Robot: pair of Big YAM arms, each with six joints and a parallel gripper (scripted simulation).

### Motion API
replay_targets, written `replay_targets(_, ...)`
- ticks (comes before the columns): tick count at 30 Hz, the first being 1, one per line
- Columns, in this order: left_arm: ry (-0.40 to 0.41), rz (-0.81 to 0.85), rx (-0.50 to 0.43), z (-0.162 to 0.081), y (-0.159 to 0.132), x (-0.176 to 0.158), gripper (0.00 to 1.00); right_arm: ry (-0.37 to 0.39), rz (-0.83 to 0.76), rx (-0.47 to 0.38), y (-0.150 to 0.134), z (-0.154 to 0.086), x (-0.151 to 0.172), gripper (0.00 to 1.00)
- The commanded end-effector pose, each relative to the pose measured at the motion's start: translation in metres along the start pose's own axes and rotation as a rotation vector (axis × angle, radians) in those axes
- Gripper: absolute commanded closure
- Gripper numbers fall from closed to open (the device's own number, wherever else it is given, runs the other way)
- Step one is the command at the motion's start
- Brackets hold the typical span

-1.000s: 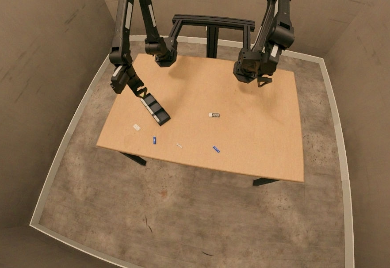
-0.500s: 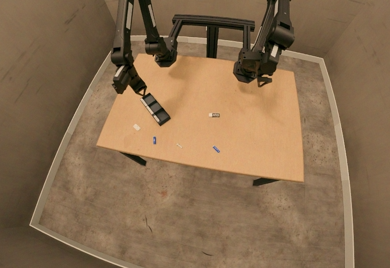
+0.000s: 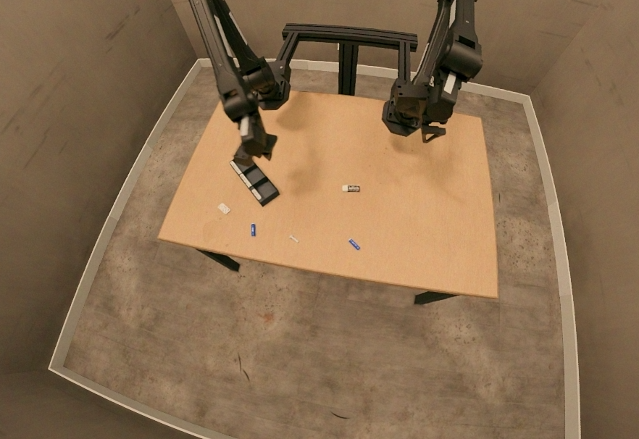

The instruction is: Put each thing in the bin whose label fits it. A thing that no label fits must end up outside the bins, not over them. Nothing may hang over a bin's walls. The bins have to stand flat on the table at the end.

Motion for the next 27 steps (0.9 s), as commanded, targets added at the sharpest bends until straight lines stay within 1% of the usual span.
replay_targets(1, 0.063, -0.009, -0.033, -0.030, 0.000, 0.013, 0.00, 0.011, -0.081, -0.034, 0.020, -0.004, 0.017, 0.63)
replay_targets(2, 0.063, -0.009, -0.033, -0.030, 0.000, 0.013, 0.00, 0.014, -0.178, -0.036, 0.025, -0.004, 0.026, 0.63)
replay_targets(6, 0.063, -0.009, -0.033, -0.030, 0.000, 0.013, 0.00, 0.000, -0.304, -0.017, 0.022, 0.007, 0.061, 0.63)
replay_targets(7, 0.063, -0.009, -0.033, -0.030, 0.000, 0.013, 0.00, -0.002, -0.338, -0.012, 0.020, 0.011, 0.069, 0.63)
replay_targets(8, 0.063, -0.009, -0.033, -0.030, 0.000, 0.013, 0.00, -0.005, -0.374, -0.003, 0.011, 0.018, 0.074, 0.63)
replay_targets(9, 0.063, -0.009, -0.033, -0.030, 0.000, 0.013, 0.00, -0.005, -0.410, -0.003, 0.010, 0.021, 0.083, 0.63)
replay_targets(10, 0.063, -0.009, -0.033, -0.030, 0.000, 0.013, 0.00, -0.003, -0.444, -0.011, 0.018, 0.018, 0.095, 0.63)
replay_targets(14, 0.063, -0.009, -0.033, -0.030, 0.000, 0.013, 0.00, -0.009, -0.594, 0.003, 0.015, 0.029, 0.128, 0.63)
replay_targets(15, 0.063, -0.009, -0.033, -0.030, 0.000, 0.013, 0.00, -0.011, -0.631, 0.013, 0.006, 0.037, 0.132, 0.63)
replay_targets(16, 0.063, -0.009, -0.033, -0.030, 0.000, 0.013, 0.00, -0.013, -0.666, 0.016, 0.004, 0.040, 0.139, 0.63)
replay_targets(18, 0.063, -0.009, -0.033, -0.030, 0.000, 0.013, 0.00, -0.013, -0.666, 0.016, 0.004, 0.040, 0.139, 0.63)
replay_targets(19, 0.063, -0.009, -0.033, -0.030, 0.000, 0.013, 0.00, -0.010, -0.752, 0.016, -0.001, 0.040, 0.143, 0.63)
replay_targets(20, 0.063, -0.009, -0.033, -0.030, 0.000, 0.013, 0.00, -0.012, -0.780, 0.015, 0.013, 0.040, 0.162, 0.63)
replay_targets(24, 0.063, -0.009, -0.033, -0.030, 0.000, 0.013, 0.00, -0.022, -0.893, 0.024, 0.009, 0.051, 0.195, 0.63)
replay_targets(25, 0.063, -0.009, -0.033, -0.030, 0.000, 0.013, 0.00, -0.023, -0.922, 0.026, 0.003, 0.056, 0.199, 0.63)
replay_targets(26, 0.063, -0.009, -0.033, -0.030, 0.000, 0.013, 0.00, -0.024, -0.952, 0.032, -0.010, 0.065, 0.198, 0.63)
replay_targets(27, 0.063, -0.009, -0.033, -0.030, 0.000, 0.013, 0.00, -0.022, -0.981, 0.027, -0.011, 0.068, 0.206, 0.63)
Point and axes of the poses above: on each arm, the point where the finger pads meet when closed, its own z axis out along the fingers, its own x axis across the jaws, y = z × x, the point moved 3 cm from there along -z, back along the fingers, and after that the axes turned 10 degrees about -z, right-handed, at the moved point
